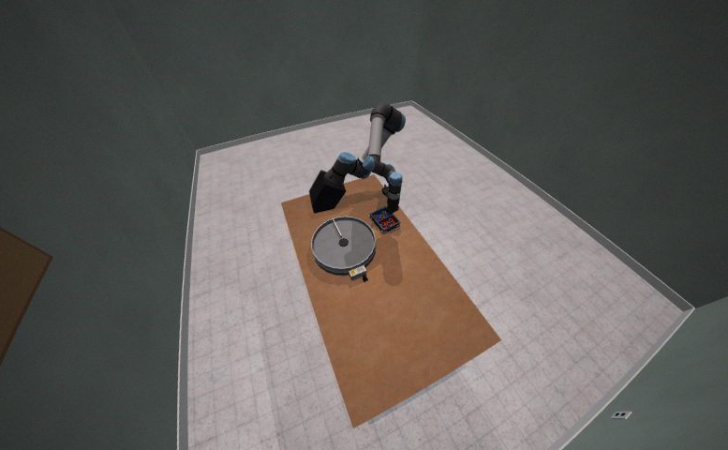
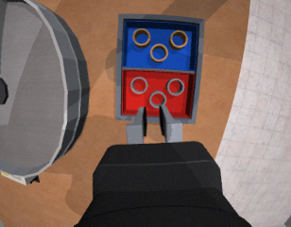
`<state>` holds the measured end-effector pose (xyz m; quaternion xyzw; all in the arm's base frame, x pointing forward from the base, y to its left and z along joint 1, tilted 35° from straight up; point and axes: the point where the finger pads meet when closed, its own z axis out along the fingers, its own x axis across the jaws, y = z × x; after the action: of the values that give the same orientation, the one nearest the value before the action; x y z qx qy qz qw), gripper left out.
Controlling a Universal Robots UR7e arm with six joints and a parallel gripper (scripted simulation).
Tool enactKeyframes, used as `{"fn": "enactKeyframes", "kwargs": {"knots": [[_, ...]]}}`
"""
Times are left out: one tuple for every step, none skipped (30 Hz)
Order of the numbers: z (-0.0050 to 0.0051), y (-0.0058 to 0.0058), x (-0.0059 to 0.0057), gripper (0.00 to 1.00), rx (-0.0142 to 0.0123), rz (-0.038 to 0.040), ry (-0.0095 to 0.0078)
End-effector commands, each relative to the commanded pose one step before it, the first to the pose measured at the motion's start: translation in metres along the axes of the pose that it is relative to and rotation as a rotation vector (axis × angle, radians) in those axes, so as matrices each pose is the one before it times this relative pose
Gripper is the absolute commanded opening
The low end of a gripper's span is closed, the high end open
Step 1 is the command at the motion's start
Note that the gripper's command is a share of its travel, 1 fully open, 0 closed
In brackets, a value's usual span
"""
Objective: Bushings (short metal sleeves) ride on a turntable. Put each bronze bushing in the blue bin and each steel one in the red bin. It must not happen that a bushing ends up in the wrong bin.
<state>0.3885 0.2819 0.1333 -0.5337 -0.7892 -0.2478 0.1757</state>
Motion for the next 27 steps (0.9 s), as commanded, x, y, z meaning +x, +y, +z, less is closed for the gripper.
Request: {"fn": "enactKeyframes", "kwargs": {"knots": [[-0.00038, 0.00037, -0.00003, 0.42, -0.00111, -0.00039, -0.00029], [0.00000, 0.00000, 0.00000, 0.42, 0.00000, 0.00000, 0.00000], [0.00000, 0.00000, 0.00000, 0.42, 0.00000, 0.00000, 0.00000], [0.00000, 0.00000, 0.00000, 0.42, 0.00000, 0.00000, 0.00000], [0.00000, 0.00000, 0.00000, 0.42, 0.00000, 0.00000, 0.00000], [0.00000, 0.00000, 0.00000, 0.42, 0.00000, 0.00000, 0.00000], [0.00000, 0.00000, 0.00000, 0.42, 0.00000, 0.00000, 0.00000], [0.00000, 0.00000, 0.00000, 0.42, 0.00000, 0.00000, 0.00000], [0.00000, 0.00000, 0.00000, 0.42, 0.00000, 0.00000, 0.00000], [0.00000, 0.00000, 0.00000, 0.42, 0.00000, 0.00000, 0.00000], [0.00000, 0.00000, 0.00000, 0.42, 0.00000, 0.00000, 0.00000], [0.00000, 0.00000, 0.00000, 0.42, 0.00000, 0.00000, 0.00000], [0.00000, 0.00000, 0.00000, 1.00, 0.00000, 0.00000, 0.00000], [0.00000, 0.00000, 0.00000, 1.00, 0.00000, 0.00000, 0.00000], [0.00000, 0.00000, 0.00000, 1.00, 0.00000, 0.00000, 0.00000], [0.00000, 0.00000, 0.00000, 1.00, 0.00000, 0.00000, 0.00000], [0.00000, 0.00000, 0.00000, 1.00, 0.00000, 0.00000, 0.00000], [0.00000, 0.00000, 0.00000, 1.00, 0.00000, 0.00000, 0.00000], [0.00000, 0.00000, 0.00000, 1.00, 0.00000, 0.00000, 0.00000], [0.00000, 0.00000, 0.00000, 1.00, 0.00000, 0.00000, 0.00000], [0.00000, 0.00000, 0.00000, 1.00, 0.00000, 0.00000, 0.00000], [0.00000, 0.00000, 0.00000, 1.00, 0.00000, 0.00000, 0.00000], [0.00000, 0.00000, 0.00000, 1.00, 0.00000, 0.00000, 0.00000], [0.00000, 0.00000, 0.00000, 1.00, 0.00000, 0.00000, 0.00000], [0.00000, 0.00000, 0.00000, 1.00, 0.00000, 0.00000, 0.00000], [0.00000, 0.00000, 0.00000, 1.00, 0.00000, 0.00000, 0.00000], [0.00000, 0.00000, 0.00000, 1.00, 0.00000, 0.00000, 0.00000]]}}
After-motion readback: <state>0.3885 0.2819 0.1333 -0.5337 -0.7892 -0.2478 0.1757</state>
